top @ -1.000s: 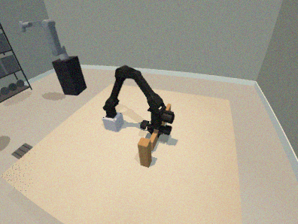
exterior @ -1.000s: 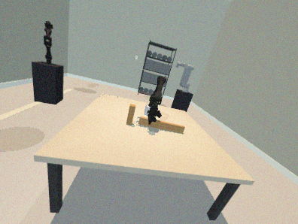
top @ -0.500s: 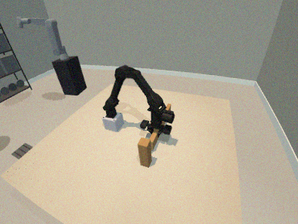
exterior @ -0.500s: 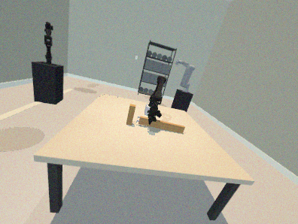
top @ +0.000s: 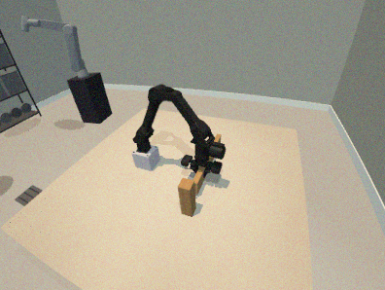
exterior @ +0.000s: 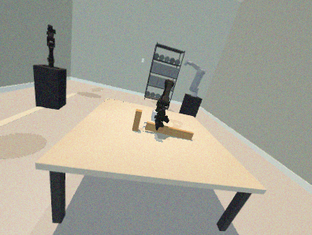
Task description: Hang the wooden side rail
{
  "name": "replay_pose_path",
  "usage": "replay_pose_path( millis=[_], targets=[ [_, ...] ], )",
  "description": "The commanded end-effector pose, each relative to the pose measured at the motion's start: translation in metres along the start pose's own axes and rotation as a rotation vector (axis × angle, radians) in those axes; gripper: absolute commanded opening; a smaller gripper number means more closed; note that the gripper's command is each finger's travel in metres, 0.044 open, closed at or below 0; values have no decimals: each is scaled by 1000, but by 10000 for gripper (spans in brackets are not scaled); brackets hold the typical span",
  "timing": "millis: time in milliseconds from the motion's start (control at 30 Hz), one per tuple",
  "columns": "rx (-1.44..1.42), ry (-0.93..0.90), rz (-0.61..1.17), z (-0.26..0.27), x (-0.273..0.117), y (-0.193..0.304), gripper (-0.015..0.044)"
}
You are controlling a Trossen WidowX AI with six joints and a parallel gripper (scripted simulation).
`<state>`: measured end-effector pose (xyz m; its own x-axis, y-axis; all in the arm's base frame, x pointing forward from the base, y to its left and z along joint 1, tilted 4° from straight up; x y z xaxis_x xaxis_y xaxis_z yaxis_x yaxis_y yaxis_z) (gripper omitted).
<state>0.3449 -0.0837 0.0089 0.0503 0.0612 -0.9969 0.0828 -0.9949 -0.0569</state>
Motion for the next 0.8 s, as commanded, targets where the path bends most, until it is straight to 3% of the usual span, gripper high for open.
replay_pose_path(
  millis=[0,767],
  targets=[
    [-8,12,3,-3,-5,1,0],
    [-8,12,3,-3,-9,1,0]
  ],
)
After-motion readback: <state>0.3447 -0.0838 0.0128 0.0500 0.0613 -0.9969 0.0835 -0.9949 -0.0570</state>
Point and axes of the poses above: the point midway between the two fingers, 35 mm back from their tips, its own x axis out along the fingers, its own z axis across the jaws, y = z × x, the point moved 2 cm from there along -x, back along the fingers, and after that the axes turned 12 degrees about -x, right-handed, at the moved point
